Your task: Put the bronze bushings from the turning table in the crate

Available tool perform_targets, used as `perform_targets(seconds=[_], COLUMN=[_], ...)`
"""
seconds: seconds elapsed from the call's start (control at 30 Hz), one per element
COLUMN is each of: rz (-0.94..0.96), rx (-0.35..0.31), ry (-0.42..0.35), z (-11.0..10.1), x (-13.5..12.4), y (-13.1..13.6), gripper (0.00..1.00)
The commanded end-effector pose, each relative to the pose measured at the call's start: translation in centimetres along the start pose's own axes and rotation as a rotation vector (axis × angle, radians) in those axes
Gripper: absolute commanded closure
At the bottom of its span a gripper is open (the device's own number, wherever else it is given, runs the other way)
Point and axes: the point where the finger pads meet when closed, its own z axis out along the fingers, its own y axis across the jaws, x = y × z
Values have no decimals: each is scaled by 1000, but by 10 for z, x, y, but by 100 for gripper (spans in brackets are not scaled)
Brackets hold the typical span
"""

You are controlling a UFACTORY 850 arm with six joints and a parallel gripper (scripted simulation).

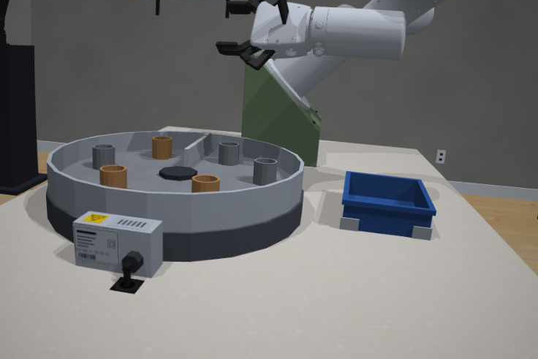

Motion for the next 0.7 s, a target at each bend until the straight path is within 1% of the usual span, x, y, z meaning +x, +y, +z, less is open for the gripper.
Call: perform_targets(seconds=[0.0, 0.57, 0.67], rz=[1, 1, 2], rx=[0, 0, 18], ry=[0, 0, -14], z=[0, 0, 3], x=[0, 0, -1], y=[0, 0, -3], gripper=[0, 0, 0])
